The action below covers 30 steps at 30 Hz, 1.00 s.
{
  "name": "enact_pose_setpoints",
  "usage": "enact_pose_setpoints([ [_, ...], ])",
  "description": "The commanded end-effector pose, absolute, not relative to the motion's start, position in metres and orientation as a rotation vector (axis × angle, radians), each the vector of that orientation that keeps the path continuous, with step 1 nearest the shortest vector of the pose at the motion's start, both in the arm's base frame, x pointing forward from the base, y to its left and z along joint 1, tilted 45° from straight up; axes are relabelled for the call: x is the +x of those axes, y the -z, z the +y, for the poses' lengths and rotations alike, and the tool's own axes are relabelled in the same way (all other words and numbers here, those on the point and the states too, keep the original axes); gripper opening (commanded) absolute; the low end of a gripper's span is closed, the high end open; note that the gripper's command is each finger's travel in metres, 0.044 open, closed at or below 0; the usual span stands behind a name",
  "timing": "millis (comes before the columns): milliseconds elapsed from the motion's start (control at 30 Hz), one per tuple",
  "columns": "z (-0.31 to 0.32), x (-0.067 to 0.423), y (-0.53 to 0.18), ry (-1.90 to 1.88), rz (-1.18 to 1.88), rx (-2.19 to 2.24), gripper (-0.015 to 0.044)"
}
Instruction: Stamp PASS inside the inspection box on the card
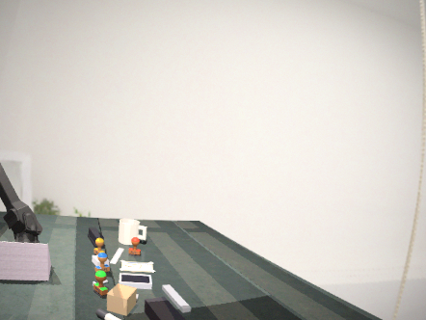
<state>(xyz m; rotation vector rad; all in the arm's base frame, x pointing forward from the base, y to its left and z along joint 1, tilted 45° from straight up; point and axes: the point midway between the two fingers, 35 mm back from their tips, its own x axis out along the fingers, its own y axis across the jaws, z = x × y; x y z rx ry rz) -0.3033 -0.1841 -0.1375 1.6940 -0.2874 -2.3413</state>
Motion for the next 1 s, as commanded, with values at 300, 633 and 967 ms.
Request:
enact_pose_setpoints([
  [300, -0.281, -0.181, 0.138, 1.709, 0.474, 1.614, 0.0224],
  [633, -0.31, -0.038, 0.122, 1.054, 0.974, 1.375, 0.0224],
  [967, -0.259, 0.113, 0.084, 0.134, 1.353, 0.953, 0.0224],
])
